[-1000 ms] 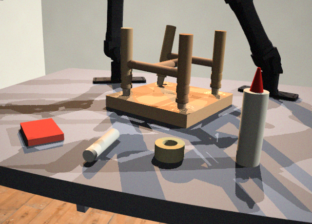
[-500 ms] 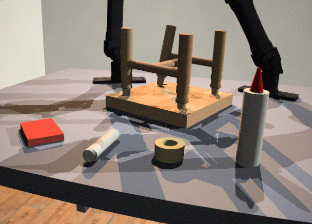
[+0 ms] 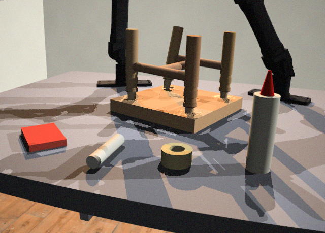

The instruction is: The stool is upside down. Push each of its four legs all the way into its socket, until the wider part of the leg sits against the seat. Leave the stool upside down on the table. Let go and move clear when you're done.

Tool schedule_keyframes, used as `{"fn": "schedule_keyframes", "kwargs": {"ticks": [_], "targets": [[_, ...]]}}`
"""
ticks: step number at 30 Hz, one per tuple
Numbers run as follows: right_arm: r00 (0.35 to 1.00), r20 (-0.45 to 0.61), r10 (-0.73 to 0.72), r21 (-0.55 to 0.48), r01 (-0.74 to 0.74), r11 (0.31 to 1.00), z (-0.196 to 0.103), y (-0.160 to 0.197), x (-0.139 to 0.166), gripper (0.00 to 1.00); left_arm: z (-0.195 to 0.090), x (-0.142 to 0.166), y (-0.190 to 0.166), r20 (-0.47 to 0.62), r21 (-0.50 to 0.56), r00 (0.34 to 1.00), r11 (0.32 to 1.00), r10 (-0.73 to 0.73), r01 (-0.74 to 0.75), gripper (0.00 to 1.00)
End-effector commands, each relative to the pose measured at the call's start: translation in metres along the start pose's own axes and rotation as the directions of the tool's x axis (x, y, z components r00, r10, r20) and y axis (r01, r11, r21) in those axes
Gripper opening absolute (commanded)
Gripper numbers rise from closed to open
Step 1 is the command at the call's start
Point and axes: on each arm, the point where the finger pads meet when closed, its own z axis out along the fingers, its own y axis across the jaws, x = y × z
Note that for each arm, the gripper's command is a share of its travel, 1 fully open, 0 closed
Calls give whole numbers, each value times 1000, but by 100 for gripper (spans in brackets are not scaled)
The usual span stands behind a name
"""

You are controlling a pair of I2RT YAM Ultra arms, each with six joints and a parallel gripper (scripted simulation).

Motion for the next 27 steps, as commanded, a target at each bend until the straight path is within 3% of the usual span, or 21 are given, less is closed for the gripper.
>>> {"fn": "schedule_keyframes", "kwargs": {"ticks": [1,5,6,27], "targets": [[1000,5,-14,-7,14,1000,-1,6,-2,100,-9,-23,-4,41,14,999,1000,-16,16,69],[1000,5,-14,-7,14,1000,-1,6,-2,100,-9,-23,-4,41,14,999,1000,-16,16,69],[1000,5,-14,-7,14,1000,-1,6,-2,69,-9,-23,-4,41,14,999,1000,-16,16,69],[1000,5,-14,-7,14,1000,-1,6,-2,69,-9,-23,-4,41,14,999,1000,-16,16,69]]}}
